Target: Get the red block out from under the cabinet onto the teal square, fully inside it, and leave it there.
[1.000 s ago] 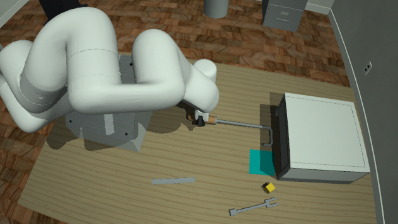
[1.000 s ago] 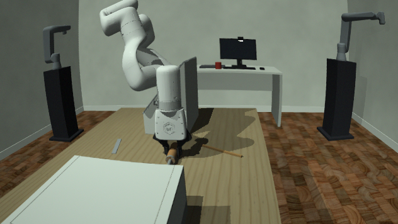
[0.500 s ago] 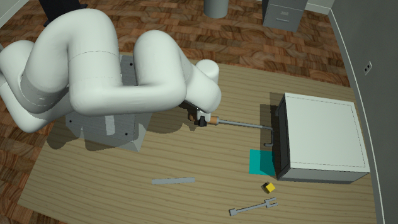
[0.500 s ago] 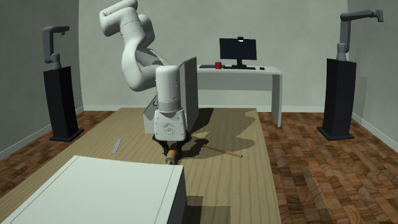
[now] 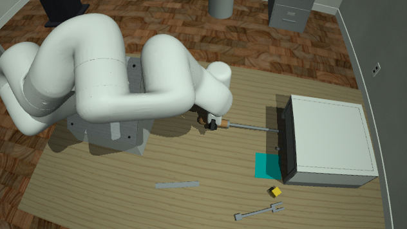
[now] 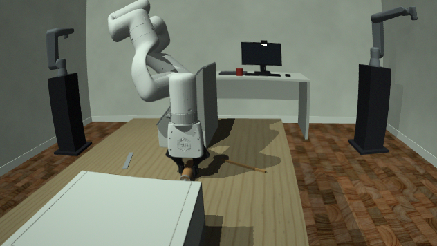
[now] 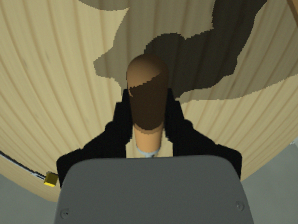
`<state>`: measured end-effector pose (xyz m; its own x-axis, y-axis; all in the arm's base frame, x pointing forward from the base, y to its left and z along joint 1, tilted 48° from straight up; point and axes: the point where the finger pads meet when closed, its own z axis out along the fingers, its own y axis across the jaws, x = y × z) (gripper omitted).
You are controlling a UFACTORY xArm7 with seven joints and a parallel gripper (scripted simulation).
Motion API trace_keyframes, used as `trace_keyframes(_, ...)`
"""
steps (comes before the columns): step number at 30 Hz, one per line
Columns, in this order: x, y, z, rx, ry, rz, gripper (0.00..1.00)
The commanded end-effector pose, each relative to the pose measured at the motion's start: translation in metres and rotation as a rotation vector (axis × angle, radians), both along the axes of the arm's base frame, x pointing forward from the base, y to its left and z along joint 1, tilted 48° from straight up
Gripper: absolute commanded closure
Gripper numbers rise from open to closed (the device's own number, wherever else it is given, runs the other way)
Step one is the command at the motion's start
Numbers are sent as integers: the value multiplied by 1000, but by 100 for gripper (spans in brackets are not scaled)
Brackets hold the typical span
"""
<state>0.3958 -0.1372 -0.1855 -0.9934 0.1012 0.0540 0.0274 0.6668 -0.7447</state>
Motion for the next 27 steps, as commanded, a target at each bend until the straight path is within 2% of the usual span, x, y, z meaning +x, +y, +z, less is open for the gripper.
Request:
trace_keyframes(1, 10, 1, 0, 3, -3, 3, 100)
trace_keyframes(10, 35, -1, -2, 3, -3, 2, 100)
trace_keyframes(12, 35, -1, -2, 3, -3, 2, 100)
trace_keyframes(27, 84, -6, -4, 3, -4, 2, 100)
